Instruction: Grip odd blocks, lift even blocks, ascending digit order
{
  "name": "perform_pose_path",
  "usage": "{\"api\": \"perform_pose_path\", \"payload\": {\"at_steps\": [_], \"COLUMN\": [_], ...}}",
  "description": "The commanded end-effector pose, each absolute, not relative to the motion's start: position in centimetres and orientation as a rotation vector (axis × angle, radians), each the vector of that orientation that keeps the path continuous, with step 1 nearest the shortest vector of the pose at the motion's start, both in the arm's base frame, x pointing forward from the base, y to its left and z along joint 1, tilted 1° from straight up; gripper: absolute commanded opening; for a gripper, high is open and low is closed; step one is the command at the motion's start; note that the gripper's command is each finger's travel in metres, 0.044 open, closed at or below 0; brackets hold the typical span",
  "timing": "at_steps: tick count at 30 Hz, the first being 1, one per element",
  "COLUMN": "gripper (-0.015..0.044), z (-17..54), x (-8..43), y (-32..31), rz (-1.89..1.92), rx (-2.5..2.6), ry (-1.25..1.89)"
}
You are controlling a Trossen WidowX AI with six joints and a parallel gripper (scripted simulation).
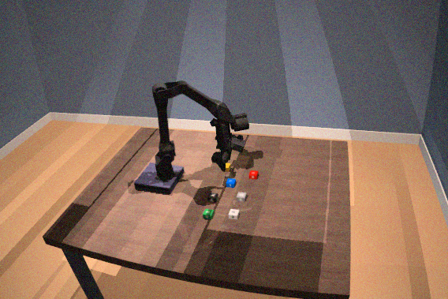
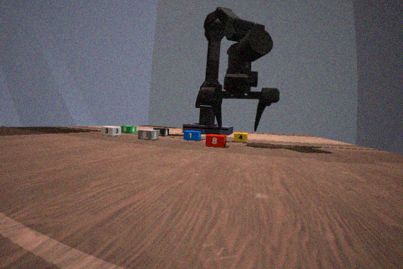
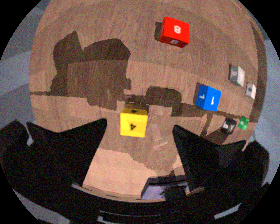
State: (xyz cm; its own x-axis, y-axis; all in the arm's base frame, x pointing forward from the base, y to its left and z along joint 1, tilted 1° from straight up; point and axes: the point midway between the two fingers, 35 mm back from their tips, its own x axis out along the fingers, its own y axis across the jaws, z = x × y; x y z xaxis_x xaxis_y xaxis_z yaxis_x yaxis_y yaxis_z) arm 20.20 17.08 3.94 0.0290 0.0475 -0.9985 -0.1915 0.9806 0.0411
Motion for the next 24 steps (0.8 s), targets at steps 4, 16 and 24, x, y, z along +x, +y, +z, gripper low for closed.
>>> {"api": "perform_pose_path", "payload": {"at_steps": [4, 16, 24], "gripper": [0.04, 0.019, 0.012], "z": [2.62, 2.24, 2.24], "x": [19.99, 19.98, 19.98], "y": [16.91, 16.9, 16.9], "rz": [0.174, 0.174, 0.174], "rx": [-0.117, -0.117, -0.117], "ry": [1.541, 1.541, 1.541]}}
